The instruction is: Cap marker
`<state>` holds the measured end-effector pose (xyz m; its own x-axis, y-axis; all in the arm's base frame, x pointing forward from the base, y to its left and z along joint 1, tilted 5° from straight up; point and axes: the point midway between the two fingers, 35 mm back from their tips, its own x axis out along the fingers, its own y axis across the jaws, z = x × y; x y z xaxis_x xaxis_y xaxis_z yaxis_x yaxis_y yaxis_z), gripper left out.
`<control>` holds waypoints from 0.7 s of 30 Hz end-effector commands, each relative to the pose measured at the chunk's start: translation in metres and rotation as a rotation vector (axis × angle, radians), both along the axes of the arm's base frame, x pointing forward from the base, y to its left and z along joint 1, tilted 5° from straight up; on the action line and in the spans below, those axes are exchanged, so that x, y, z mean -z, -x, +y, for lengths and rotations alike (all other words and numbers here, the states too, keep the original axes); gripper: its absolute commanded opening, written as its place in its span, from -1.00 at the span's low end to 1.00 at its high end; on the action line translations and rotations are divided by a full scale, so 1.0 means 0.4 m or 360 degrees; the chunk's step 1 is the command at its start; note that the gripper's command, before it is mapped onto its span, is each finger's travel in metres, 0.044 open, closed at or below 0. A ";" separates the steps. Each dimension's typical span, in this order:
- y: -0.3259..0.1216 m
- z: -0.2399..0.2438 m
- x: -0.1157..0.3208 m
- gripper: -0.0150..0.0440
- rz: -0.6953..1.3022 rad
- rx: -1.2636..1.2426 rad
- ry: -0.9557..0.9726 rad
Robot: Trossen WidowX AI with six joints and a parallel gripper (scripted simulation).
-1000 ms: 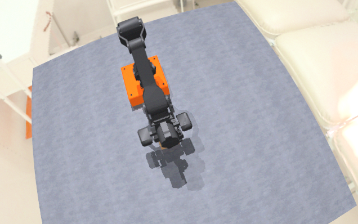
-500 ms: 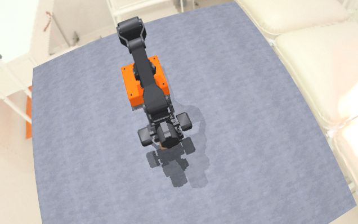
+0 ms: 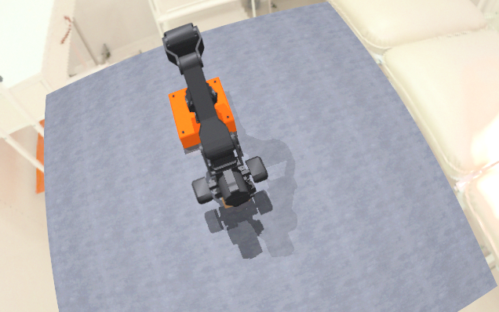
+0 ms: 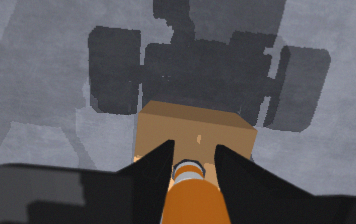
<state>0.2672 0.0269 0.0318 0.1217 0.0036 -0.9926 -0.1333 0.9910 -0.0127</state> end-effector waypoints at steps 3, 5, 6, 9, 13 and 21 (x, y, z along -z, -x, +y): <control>0.000 0.000 0.000 -0.14 0.0001 0.0000 0.0000; 0.000 0.000 0.000 0.04 0.0001 0.0000 0.0000; 0.000 0.000 0.000 0.13 0.0001 0.0000 0.0000; 0.000 0.000 0.000 0.40 0.0001 0.0000 0.0000; 0.000 0.000 0.000 0.75 0.0001 0.0000 0.0000; -0.003 -0.009 -0.096 1.00 -0.0012 0.0014 0.0018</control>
